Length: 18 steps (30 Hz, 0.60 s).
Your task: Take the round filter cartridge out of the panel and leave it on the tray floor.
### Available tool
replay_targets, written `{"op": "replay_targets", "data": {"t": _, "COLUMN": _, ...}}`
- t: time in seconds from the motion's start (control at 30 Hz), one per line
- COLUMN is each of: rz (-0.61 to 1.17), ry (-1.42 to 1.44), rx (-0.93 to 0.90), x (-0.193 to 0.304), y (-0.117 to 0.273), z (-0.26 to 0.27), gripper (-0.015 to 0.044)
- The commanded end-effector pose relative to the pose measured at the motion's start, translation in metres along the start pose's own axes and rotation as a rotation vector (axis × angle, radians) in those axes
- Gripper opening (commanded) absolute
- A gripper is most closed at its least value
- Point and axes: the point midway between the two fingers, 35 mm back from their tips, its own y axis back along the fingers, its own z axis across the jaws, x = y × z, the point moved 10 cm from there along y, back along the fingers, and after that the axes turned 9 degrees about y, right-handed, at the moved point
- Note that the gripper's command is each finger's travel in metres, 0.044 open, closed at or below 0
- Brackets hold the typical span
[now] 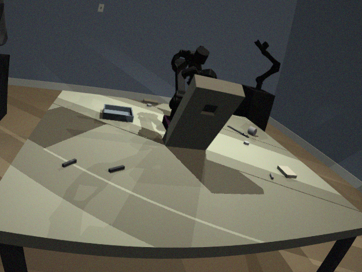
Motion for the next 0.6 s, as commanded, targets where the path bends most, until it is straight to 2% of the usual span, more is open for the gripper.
{"op": "replay_targets", "data": {"t": 0.0, "rz": -0.003, "ry": 0.0, "rx": 0.004, "x": -0.001, "y": 0.0, "z": -0.001, "gripper": 0.0117}}
{"op": "replay_targets", "data": {"t": 0.17, "rz": -0.009, "ry": 0.002, "rx": 0.02, "x": 0.003, "y": 0.001, "z": 0.004, "gripper": 0.0117}}
{"op": "replay_targets", "data": {"t": 0.4, "rz": -0.011, "ry": 0.002, "rx": 0.022, "x": -0.036, "y": 0.01, "z": -0.052, "gripper": 0.0117}}
{"op": "replay_targets", "data": {"t": 0.53, "rz": -0.011, "ry": 0.002, "rx": 0.023, "x": -0.04, "y": 0.011, "z": -0.058, "gripper": 0.0117}}
{"op": "replay_targets", "data": {"t": 0.57, "rz": -0.011, "ry": 0.002, "rx": 0.023, "x": -0.041, "y": 0.012, "z": -0.059, "gripper": 0.0143}}
